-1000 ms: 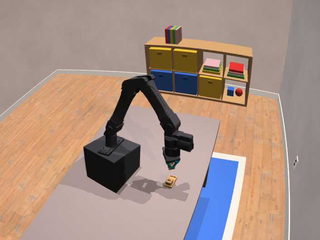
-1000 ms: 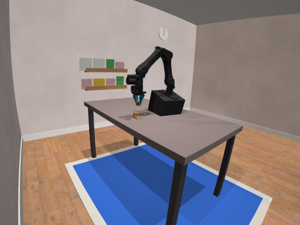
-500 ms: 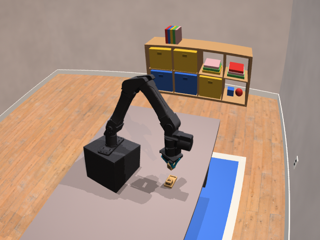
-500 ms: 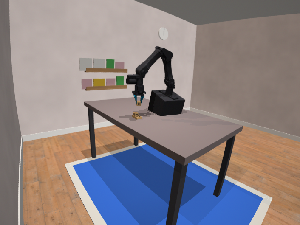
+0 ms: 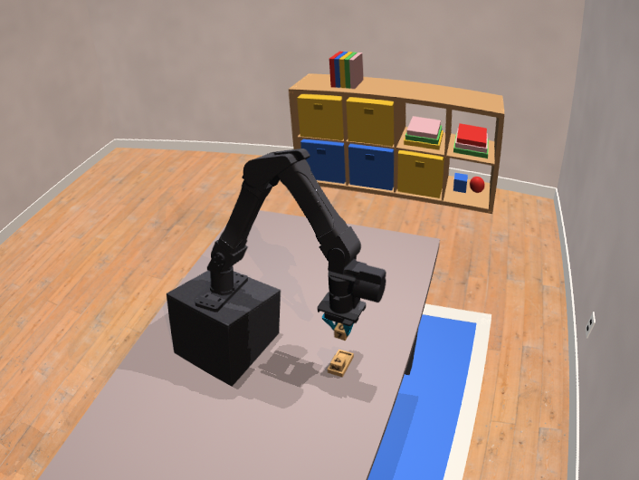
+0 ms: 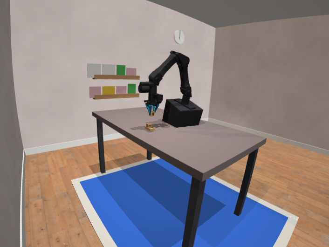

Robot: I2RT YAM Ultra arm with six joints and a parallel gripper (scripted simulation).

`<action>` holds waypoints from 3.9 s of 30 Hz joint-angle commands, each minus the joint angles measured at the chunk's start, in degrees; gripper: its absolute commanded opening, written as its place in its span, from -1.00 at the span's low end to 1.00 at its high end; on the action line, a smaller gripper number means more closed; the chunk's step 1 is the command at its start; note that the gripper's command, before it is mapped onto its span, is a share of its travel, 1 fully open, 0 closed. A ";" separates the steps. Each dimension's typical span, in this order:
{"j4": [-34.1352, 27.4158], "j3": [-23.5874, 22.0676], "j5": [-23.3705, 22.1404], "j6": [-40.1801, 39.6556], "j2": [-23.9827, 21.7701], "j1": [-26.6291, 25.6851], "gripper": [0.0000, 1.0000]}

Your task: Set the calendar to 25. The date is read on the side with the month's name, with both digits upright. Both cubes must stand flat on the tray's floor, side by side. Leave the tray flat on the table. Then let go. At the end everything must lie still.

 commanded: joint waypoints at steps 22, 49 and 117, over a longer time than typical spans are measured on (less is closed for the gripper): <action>1.08 -0.24 -0.03 -2.03 -0.18 0.12 -0.45; 13.43 -3.32 0.05 0.54 8.44 2.60 -0.45; 16.32 -3.61 0.07 1.21 10.86 3.25 -0.45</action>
